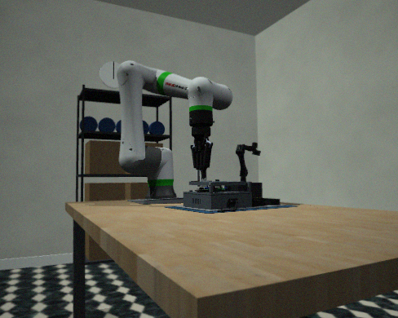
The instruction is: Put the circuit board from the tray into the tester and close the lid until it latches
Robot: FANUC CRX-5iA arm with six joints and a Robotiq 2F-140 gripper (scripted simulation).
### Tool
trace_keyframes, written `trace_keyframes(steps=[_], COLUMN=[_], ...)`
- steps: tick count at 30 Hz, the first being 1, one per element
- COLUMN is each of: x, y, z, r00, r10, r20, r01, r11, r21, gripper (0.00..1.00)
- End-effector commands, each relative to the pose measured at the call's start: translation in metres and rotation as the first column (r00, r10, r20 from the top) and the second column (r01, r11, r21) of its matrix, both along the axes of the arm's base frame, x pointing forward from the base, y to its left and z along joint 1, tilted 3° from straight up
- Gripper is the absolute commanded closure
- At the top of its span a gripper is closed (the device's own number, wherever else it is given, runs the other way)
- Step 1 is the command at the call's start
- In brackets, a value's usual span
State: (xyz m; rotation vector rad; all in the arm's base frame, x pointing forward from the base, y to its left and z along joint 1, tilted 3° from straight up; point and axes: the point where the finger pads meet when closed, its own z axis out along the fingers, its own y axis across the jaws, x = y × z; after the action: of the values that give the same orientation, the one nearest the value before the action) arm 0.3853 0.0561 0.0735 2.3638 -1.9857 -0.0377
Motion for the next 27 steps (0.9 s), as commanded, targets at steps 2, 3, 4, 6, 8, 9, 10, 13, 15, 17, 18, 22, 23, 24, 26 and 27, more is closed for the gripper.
trace_keyframes(steps=[2, 3, 4, 6, 8, 9, 10, 13, 15, 17, 18, 22, 23, 24, 26, 27], x=[0.0000, 0.0000, 0.0000, 0.0000, 0.0000, 0.0000, 0.0000, 0.0000, 0.0000, 0.0000, 0.0000, -0.0001, -0.0001, -0.0001, -0.0002, -0.0002], y=[0.0000, 0.0000, 0.0000, 0.0000, 0.0000, 0.0000, 0.0000, 0.0000, 0.0000, 0.0000, 0.0000, 0.0000, 0.0000, 0.0000, 0.0000, 0.0000], z=[-0.0001, -0.0001, -0.0001, -0.0001, -0.0001, -0.0001, -0.0001, -0.0001, -0.0001, -0.0001, -0.0001, -0.0008, -0.0008, -0.0012, -0.0021, -0.0025], r00=[1.000, 1.000, 1.000, 1.000, 1.000, 1.000, 1.000, 1.000, 1.000, 1.000, 1.000, 1.000, 1.000, 1.000, 1.000, 1.000], r10=[0.000, 0.000, 0.000, 0.000, 0.000, 0.000, 0.000, 0.000, 0.000, 0.000, 0.000, 0.000, 0.000, 0.000, 0.000, 0.000], r20=[0.000, 0.000, 0.000, 0.000, 0.000, 0.000, 0.000, 0.000, 0.000, 0.000, 0.000, 0.000, 0.000, 0.000, 0.000, 0.000], r01=[0.000, 0.000, 0.000, 0.000, 0.000, 0.000, 0.000, 0.000, 0.000, 0.000, 0.000, 0.000, 0.000, 0.000, 0.000, 0.000], r11=[1.000, 1.000, 1.000, 1.000, 1.000, 1.000, 1.000, 1.000, 1.000, 1.000, 1.000, 1.000, 1.000, 1.000, 1.000, 1.000], r21=[0.000, 0.000, 0.000, 0.000, 0.000, 0.000, 0.000, 0.000, 0.000, 0.000, 0.000, 0.000, 0.000, 0.000, 0.000, 0.000], gripper=[1.00, 1.00, 1.00, 1.00, 1.00, 1.00, 1.00, 1.00, 1.00, 1.00, 1.00, 1.00, 1.00, 1.00, 1.00, 1.00])
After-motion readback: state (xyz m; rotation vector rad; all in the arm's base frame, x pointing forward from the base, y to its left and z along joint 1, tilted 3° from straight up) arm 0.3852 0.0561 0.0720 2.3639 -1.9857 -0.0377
